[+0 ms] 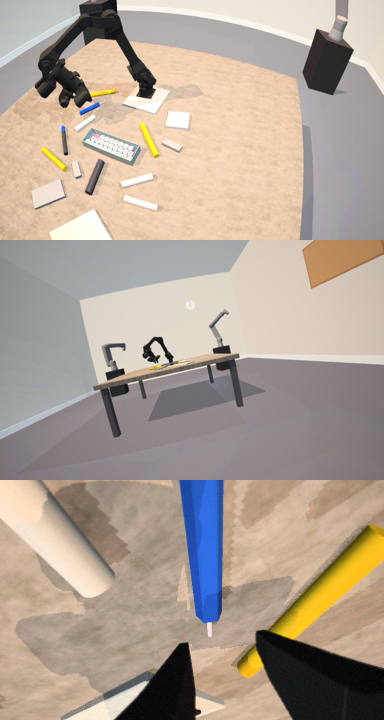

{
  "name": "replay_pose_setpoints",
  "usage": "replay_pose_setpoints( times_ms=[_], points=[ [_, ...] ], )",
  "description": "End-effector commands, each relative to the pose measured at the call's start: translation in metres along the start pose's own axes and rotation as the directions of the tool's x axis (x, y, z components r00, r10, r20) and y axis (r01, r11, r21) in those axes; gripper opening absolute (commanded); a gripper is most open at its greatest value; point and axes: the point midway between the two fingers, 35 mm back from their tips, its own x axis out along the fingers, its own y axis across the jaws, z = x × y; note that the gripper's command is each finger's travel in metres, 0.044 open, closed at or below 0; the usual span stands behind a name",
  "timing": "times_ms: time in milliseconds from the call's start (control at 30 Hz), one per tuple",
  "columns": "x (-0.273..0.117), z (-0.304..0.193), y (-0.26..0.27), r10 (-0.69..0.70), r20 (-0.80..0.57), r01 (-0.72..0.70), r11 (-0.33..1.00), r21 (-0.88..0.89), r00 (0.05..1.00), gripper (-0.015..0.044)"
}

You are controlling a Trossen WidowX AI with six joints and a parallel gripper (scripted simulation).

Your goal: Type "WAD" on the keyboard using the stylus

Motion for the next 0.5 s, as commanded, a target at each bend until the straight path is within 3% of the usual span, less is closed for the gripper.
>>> replay_pose_setpoints(
  times_ms=[0,467],
  points=[
    [0.0047,0.0005,0.0002,0.001,-0.01,-0.001,1.0,-0.002,1.0,0.015],
    [0.0119,0.0048,-0.0009,0.001,-0.01,-0.001,1.0,-0.002,1.0,0.015]
  ],
)
